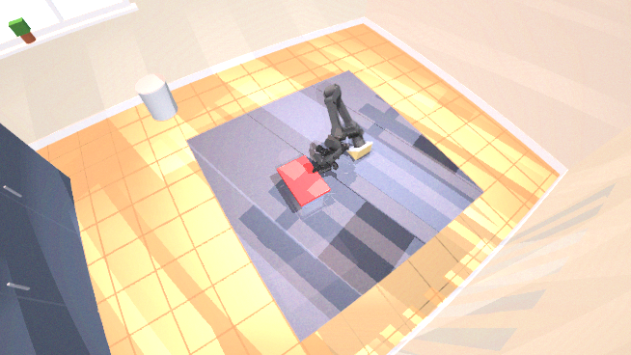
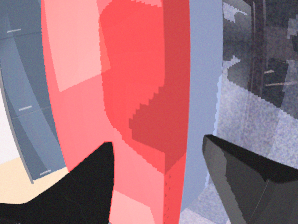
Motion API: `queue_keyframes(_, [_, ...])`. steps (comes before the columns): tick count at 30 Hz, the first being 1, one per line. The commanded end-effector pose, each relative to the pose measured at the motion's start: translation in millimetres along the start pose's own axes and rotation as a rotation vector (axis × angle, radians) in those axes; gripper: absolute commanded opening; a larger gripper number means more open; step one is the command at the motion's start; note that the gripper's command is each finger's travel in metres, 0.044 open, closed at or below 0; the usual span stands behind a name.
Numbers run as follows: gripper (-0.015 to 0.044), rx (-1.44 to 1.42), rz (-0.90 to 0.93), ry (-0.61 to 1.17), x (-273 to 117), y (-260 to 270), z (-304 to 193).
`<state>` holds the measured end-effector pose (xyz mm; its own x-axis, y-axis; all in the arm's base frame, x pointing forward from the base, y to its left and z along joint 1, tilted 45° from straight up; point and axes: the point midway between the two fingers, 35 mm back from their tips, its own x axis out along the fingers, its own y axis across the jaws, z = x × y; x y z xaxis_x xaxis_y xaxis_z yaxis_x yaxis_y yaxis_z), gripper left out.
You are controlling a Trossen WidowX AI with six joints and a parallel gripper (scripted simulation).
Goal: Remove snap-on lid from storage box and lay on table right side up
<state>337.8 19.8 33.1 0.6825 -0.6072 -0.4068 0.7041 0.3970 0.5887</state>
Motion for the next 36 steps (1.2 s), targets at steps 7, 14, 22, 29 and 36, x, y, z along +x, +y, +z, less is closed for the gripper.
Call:
queue_keyframes(7, [0.011, -0.01, 0.0, 0.005, 2.9, -2.1, -0.8])
queue_keyframes(14, [0.0044, -0.01, 0.0, 0.005, 2.9, -2.1, -0.8])
queue_keyframes(22, [0.0, -0.005, 0.001, 0.0, 2.2, -0.5, 0.2])
queue_keyframes(29, [0.0, -0.005, 0.001, 0.0, 1.2, 0.6, 0.3])
queue_keyframes(36, [0.0, -0.005, 0.001, 0.0, 0.2, 1.6, 0.5])
